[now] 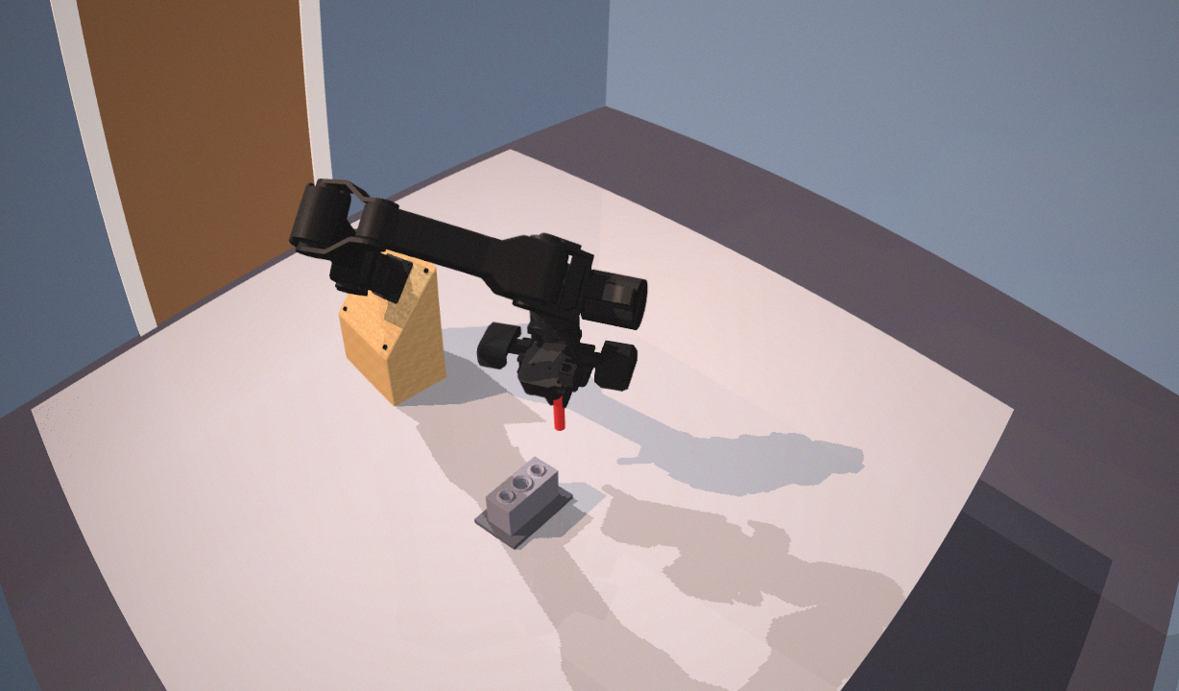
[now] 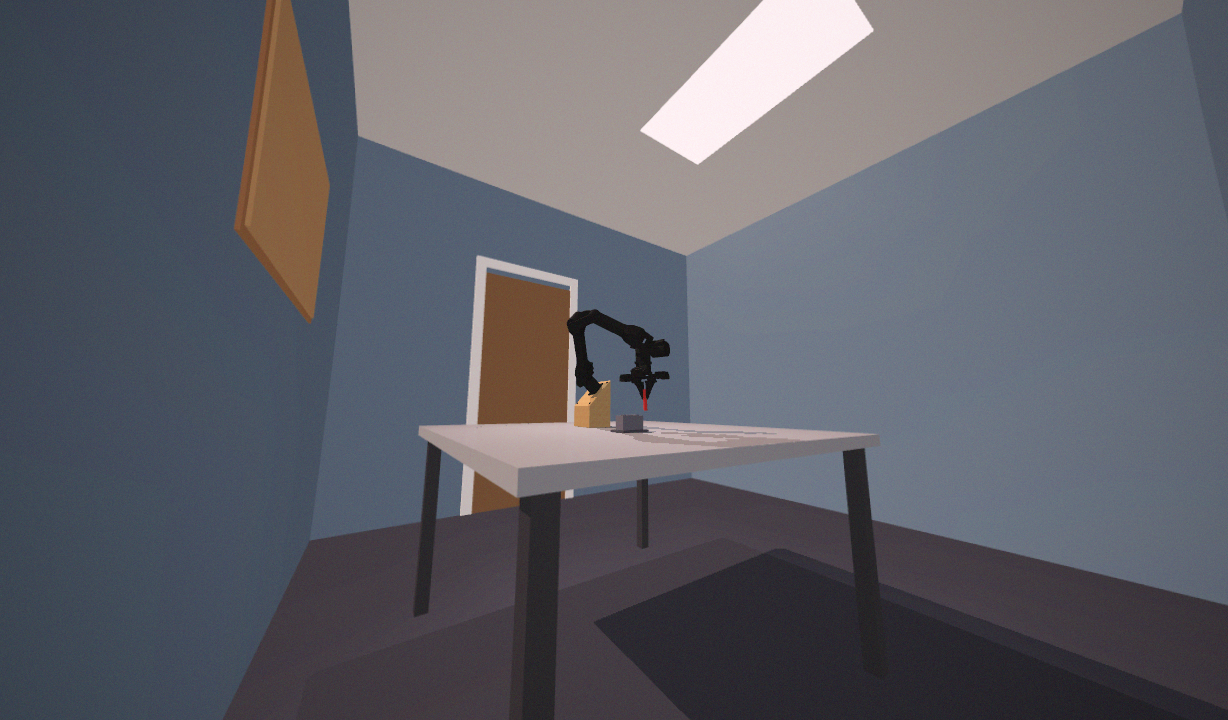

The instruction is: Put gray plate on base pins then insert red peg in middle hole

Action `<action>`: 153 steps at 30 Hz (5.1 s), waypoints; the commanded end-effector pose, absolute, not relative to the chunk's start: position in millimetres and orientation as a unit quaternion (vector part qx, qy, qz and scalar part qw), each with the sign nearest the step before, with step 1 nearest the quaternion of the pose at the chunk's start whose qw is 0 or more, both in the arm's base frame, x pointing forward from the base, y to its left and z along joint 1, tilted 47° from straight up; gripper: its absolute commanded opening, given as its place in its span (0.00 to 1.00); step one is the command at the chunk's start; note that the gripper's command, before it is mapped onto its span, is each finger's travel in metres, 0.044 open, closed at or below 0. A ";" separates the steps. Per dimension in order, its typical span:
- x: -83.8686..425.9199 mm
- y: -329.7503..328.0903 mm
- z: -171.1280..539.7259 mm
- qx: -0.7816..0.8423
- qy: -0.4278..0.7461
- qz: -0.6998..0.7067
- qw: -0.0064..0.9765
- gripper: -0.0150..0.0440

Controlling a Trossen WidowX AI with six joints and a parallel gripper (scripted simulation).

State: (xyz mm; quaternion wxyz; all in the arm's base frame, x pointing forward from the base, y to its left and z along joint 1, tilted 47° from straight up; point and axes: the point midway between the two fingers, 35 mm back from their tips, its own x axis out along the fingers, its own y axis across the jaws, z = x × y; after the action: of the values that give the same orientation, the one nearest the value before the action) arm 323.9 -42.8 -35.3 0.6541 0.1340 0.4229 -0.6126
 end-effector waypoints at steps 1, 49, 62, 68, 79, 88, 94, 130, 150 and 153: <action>329.8 -51.3 -24.3 0.134 0.419 -0.612 0.657 0.25; 341.6 -112.2 31.2 0.111 0.415 -0.623 0.654 0.25; 343.2 -110.7 29.3 0.111 0.415 -0.623 0.654 0.25; 343.2 -110.7 29.3 0.111 0.415 -0.623 0.654 0.25; 343.4 -110.3 29.3 0.112 0.415 -0.622 0.654 0.25; 343.0 -112.9 27.0 0.113 0.415 -0.622 0.654 0.25; 340.7 -119.7 21.6 0.111 0.415 -0.623 0.654 0.25; 338.8 -124.3 18.8 0.115 0.414 -0.624 0.652 0.25; 339.0 -123.3 19.6 0.114 0.415 -0.624 0.653 0.51; 339.4 -121.2 21.0 0.111 0.415 -0.623 0.653 0.51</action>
State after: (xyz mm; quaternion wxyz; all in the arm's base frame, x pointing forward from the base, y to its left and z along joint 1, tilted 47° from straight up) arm 339.1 -122.8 19.4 0.6530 0.1133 0.4161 -0.6226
